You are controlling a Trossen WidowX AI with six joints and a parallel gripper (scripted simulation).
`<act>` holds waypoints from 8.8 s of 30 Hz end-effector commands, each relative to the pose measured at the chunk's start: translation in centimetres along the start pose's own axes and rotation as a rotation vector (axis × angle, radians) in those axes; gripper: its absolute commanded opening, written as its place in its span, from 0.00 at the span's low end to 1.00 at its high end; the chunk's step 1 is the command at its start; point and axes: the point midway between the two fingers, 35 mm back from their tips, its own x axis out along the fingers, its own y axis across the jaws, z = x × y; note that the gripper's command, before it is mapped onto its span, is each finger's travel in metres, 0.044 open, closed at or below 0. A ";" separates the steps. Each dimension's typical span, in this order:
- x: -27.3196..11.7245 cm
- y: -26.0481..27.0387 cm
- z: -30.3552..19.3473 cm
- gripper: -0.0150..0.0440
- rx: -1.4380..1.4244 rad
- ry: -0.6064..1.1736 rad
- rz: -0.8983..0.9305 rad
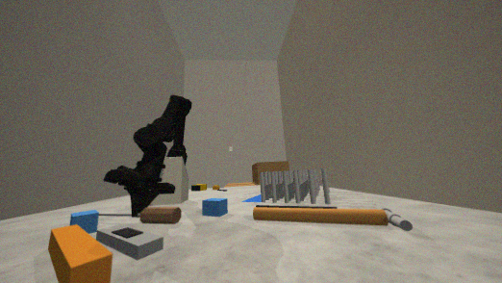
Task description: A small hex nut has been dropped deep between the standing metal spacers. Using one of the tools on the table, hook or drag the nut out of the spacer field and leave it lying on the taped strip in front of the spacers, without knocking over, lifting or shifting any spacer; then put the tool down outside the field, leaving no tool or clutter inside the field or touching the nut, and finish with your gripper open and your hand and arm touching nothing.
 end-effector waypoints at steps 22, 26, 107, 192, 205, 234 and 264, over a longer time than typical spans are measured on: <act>0.4 -0.5 0.1 0.25 -0.009 0.005 0.035; 0.4 -0.5 0.1 0.25 -0.011 0.006 0.043; -7.0 2.2 -8.8 1.00 -0.019 -0.268 -0.008; -0.2 0.1 -8.9 0.56 -0.020 -0.267 -0.010; -6.0 2.5 -9.7 0.25 -0.022 -0.267 -0.005; -19.5 2.3 -11.5 0.25 -0.197 -0.258 0.061; -27.5 -14.0 -21.2 0.25 -1.007 0.053 0.173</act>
